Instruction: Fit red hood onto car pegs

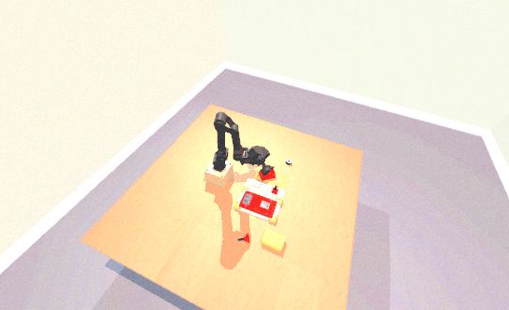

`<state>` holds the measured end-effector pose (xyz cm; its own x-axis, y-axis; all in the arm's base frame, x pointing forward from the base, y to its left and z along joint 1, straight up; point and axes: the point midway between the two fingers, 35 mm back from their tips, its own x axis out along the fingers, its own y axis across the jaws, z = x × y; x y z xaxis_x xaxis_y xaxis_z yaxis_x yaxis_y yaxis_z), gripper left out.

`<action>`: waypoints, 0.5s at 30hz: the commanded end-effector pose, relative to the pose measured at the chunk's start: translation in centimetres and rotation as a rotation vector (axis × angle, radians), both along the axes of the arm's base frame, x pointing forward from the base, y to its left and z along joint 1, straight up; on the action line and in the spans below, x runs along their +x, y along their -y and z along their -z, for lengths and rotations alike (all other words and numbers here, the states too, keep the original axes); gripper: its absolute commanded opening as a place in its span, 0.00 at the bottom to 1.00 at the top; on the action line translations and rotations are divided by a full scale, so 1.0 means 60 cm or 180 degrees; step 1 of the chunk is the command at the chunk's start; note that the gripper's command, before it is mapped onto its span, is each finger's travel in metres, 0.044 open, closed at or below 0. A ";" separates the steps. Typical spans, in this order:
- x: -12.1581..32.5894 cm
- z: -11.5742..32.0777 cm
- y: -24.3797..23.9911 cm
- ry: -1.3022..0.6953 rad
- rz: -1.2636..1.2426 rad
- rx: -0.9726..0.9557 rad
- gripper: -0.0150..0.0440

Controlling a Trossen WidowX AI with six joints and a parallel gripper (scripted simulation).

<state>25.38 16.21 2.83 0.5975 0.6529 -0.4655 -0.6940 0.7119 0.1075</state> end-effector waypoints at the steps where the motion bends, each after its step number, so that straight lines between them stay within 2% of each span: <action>1: -0.018 0.025 0.036 0.0160 0.0104 -0.0312 1.00; 15: -0.016 0.029 0.036 0.0167 0.0095 -0.0319 1.00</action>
<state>24.59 14.24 1.54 0.6438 0.5920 -0.4847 -0.6757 0.7372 0.0029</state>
